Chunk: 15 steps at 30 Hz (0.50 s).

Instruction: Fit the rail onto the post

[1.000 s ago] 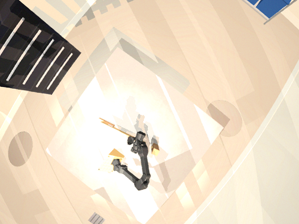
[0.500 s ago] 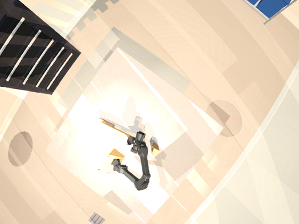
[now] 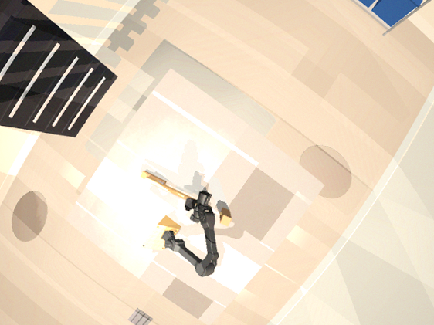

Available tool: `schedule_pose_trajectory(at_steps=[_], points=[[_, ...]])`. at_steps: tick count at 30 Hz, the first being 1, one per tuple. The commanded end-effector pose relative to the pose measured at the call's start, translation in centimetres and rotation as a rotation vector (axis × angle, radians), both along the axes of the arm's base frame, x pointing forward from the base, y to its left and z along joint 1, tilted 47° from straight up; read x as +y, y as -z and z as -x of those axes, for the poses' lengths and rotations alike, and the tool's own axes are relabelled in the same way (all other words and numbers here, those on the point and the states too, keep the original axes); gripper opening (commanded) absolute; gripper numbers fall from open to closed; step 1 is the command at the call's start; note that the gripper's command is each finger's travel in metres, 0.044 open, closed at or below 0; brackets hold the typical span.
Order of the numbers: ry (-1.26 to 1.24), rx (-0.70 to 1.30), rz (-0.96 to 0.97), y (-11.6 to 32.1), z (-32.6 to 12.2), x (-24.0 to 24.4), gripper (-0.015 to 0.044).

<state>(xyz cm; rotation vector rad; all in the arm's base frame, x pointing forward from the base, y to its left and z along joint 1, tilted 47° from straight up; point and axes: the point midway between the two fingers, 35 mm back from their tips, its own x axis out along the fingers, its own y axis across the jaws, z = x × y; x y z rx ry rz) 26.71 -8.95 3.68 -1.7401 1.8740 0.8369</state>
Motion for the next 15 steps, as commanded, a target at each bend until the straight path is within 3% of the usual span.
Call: schedule_pose_trajectory(at_steps=[1, 15], points=[[-0.003, 0.002, -0.003, -0.18, -0.07, -0.02, 0.0000], [-0.003, 0.002, -0.003, -0.58, -0.16, -0.19, 0.0000]])
